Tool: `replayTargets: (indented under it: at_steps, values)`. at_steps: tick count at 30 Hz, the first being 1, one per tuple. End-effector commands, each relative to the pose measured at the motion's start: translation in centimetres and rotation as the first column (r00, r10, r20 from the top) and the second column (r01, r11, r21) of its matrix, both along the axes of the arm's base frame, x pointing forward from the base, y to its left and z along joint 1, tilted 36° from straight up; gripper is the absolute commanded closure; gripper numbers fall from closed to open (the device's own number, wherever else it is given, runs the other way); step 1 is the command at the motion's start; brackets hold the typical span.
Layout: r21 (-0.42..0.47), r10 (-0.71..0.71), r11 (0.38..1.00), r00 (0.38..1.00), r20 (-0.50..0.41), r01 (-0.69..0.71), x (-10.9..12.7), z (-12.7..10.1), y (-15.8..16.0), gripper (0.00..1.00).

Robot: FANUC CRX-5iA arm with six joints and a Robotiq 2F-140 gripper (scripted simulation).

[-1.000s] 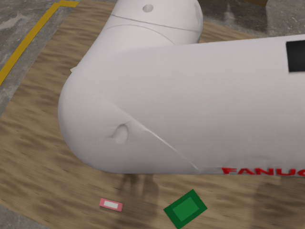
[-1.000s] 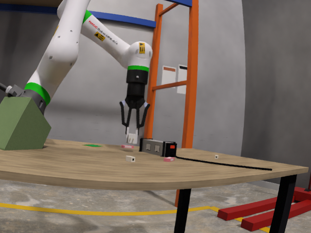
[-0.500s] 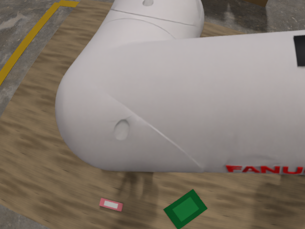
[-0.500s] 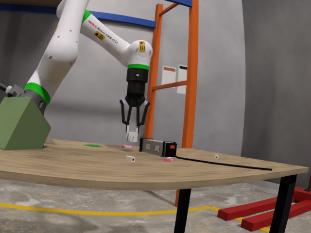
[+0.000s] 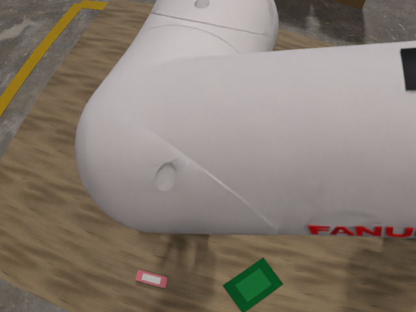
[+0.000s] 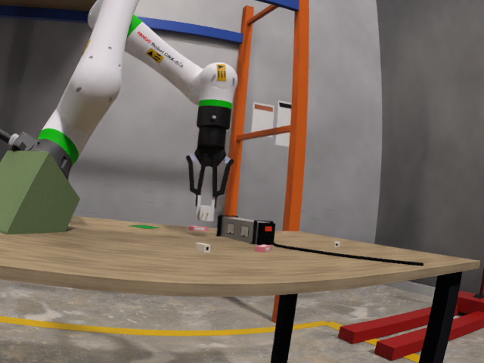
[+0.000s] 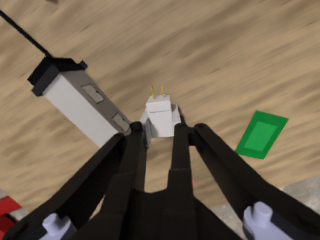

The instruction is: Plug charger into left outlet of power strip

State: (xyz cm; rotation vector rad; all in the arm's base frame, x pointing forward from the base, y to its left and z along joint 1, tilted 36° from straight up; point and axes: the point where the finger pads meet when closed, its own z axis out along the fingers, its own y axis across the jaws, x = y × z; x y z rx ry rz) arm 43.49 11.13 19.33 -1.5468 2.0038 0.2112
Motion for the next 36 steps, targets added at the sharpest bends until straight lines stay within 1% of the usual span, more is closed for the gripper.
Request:
replayTargets:
  at_steps: [1,18,22,26,28,30,33,35,36]
  values:
    - [0.0,0.0,1.0,1.0,0.001,0.0,0.03,0.07,-0.03,0.9]
    - [0.0,0.0,1.0,1.0,0.002,0.0,0.03,0.07,-0.04,0.9]
    - [-0.013,0.029,0.999,0.999,0.018,-0.029,0.01,0.04,-0.08,0.9]
    - [-0.069,0.145,0.988,0.986,0.078,-0.14,-0.06,-0.1,-0.24,0.9]
    - [-0.12,0.242,0.966,0.962,0.123,-0.228,-0.12,-0.2,-0.38,0.9]
    - [-0.181,0.349,0.93,0.922,0.167,-0.319,-0.2,-0.34,-0.55,0.9]
    - [-0.246,0.444,0.885,0.874,0.198,-0.394,-0.34,-0.58,-0.86,0.9]
    - [-0.246,0.444,0.885,0.874,0.198,-0.394,-0.34,-0.58,-0.86,0.9]
    - [-0.313,0.542,0.827,0.81,0.224,-0.467,-0.39,-0.66,-0.97,0.9]
